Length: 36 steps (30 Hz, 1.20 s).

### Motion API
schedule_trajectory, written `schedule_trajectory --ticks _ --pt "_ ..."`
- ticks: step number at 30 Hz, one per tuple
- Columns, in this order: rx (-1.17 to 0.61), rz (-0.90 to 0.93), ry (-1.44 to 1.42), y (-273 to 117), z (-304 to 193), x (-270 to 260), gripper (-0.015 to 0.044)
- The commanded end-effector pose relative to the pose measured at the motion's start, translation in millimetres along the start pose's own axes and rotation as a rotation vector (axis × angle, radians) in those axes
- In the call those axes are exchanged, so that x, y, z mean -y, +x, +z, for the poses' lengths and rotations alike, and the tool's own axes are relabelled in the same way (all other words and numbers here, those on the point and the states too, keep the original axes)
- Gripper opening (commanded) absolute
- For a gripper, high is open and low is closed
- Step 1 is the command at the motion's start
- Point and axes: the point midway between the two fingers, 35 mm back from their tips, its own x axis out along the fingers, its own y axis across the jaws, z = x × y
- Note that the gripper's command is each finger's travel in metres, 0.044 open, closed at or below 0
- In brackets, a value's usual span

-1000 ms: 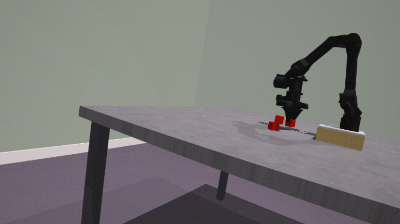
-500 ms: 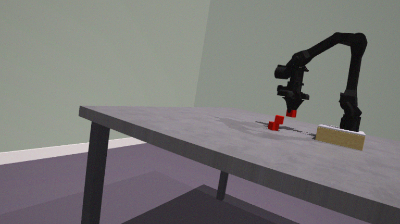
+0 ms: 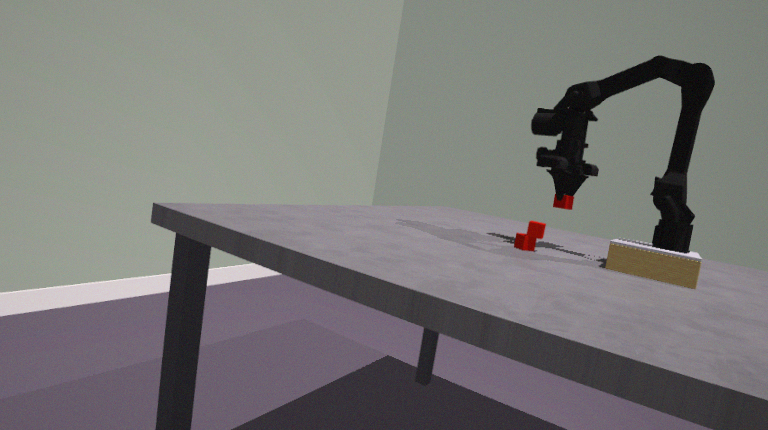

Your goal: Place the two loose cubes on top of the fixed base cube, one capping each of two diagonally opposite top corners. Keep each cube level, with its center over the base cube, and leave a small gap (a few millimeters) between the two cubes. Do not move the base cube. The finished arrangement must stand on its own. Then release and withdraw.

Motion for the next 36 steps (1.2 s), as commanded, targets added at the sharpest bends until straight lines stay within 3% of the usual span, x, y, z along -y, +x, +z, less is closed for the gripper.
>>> schedule_trajectory --ticks 1,36 --pt "0.011 0.003 -0.001 -5 2 -2 0.0105" --pt "0.026 0.012 -0.333 1 18 -93 0.0105"
